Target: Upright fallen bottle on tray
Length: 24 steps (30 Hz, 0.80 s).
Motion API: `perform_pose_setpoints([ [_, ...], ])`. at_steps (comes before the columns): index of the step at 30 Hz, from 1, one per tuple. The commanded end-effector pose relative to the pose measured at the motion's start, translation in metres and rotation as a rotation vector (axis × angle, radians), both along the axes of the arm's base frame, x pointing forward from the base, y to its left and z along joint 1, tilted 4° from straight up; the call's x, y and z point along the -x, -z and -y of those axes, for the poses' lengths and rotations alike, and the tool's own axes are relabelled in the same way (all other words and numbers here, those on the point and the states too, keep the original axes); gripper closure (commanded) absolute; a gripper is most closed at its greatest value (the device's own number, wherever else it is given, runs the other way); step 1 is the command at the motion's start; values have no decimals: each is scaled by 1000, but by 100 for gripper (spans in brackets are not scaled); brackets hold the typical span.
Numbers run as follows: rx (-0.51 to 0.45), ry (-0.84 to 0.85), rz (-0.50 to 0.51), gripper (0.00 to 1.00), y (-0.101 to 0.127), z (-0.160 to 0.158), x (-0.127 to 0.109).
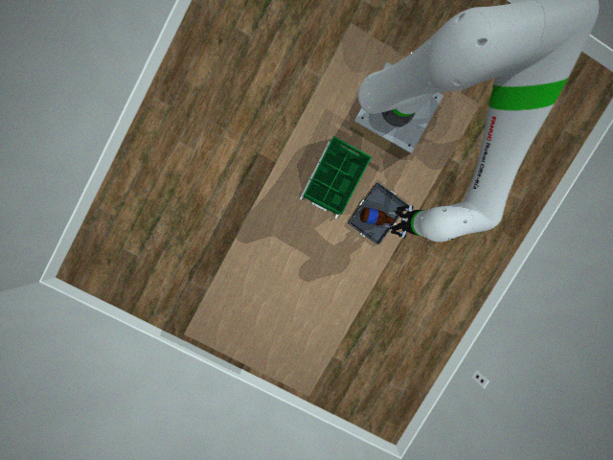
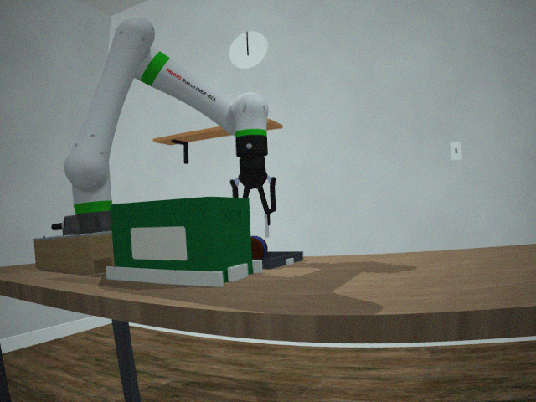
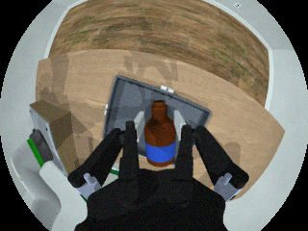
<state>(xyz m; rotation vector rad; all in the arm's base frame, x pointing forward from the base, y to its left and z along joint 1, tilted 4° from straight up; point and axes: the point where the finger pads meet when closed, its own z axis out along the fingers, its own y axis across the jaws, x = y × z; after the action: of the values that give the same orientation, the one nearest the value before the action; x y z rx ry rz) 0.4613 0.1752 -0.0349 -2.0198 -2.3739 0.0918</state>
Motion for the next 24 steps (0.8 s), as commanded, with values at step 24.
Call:
perform_pose_setpoints([
  [24, 0, 0, 0, 62, 17, 0, 1],
])
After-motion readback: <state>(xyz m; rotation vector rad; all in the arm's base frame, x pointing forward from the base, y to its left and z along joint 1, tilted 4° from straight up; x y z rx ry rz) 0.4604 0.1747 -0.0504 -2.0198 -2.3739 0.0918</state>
